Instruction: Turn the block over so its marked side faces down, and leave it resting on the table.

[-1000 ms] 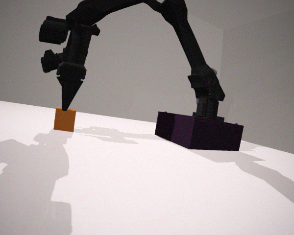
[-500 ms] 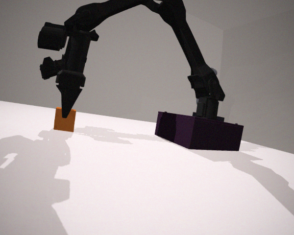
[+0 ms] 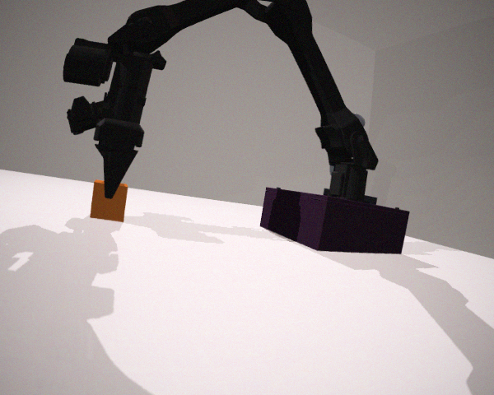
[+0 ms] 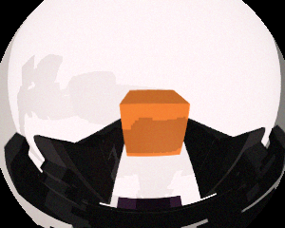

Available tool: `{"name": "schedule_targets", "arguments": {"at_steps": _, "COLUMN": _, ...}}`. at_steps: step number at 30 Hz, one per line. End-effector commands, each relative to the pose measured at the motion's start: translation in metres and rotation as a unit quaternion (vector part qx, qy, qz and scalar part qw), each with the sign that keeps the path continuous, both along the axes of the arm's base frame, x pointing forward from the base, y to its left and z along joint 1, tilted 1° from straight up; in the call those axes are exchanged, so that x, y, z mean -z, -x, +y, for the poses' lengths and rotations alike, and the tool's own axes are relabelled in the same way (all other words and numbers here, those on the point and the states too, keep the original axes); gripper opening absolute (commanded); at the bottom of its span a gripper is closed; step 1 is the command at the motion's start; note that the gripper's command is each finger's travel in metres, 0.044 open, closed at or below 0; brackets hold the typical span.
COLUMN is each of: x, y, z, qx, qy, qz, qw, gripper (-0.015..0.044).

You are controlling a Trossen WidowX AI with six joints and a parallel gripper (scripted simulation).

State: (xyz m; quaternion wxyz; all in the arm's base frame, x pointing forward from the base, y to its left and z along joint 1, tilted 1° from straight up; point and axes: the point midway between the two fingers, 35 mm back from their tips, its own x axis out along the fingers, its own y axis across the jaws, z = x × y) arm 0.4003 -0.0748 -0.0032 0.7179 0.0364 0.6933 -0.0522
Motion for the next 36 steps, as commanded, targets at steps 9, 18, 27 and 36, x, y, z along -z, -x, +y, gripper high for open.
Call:
{"name": "schedule_targets", "arguments": {"at_steps": 9, "x": -0.013, "y": 0.001, "z": 0.000, "qx": 0.002, "qy": 0.001, "qz": 0.002, "qw": 1.000, "gripper": 0.0025}}
{"name": "schedule_targets", "arguments": {"at_steps": 18, "x": -0.028, "y": 0.001, "z": 0.000, "qx": 0.002, "qy": 0.001, "qz": 0.001, "qw": 1.000, "gripper": 0.0000}}
{"name": "schedule_targets", "arguments": {"at_steps": 27, "x": -0.022, "y": -0.002, "z": 0.000, "qx": 0.001, "qy": 0.008, "qz": -0.059, "qw": 0.998, "gripper": 0.0000}}
{"name": "schedule_targets", "arguments": {"at_steps": 36, "x": -0.019, "y": -0.002, "z": -0.001, "qx": 0.000, "qy": 0.016, "qz": -0.123, "qw": 0.992, "gripper": 0.0000}}
